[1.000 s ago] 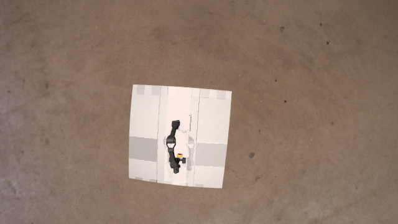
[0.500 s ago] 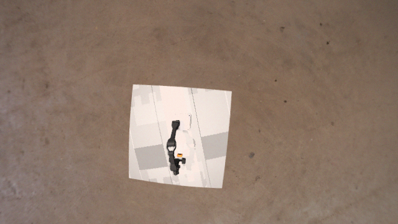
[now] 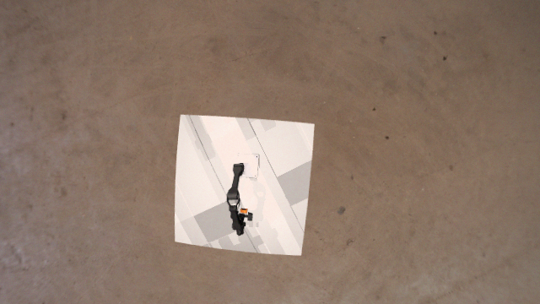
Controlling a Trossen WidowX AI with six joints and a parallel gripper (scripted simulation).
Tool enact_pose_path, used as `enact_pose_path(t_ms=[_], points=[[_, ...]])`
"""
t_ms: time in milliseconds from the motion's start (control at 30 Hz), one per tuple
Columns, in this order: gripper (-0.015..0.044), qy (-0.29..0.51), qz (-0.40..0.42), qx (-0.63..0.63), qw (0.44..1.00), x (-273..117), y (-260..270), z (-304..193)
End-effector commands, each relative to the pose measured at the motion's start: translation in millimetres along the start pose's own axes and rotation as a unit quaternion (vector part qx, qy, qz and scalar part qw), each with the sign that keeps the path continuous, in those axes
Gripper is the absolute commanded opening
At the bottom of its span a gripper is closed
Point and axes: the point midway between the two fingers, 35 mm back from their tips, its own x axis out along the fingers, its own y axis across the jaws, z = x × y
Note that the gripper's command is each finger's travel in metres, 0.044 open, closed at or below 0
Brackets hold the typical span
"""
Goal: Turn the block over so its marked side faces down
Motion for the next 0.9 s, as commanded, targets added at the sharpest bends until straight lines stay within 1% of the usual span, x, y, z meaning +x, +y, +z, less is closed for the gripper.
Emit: enact_pose_path(t_ms=[0, 433, 633, 867], points=[[0.044, 0.001, 0.002, 0.001, 1.0, 6.9, 0.9, -0.4], [0.044, 0.001, 0.002, 0.001, 1.0, 25.6, 0.9, -0.9], [0.0282, 0.001, 0.002, 0.001, 1.0, 25.6, 0.9, -0.9], [0.0236, 0.001, 0.002, 0.001, 1.0, 25.6, 0.9, -0.9]])
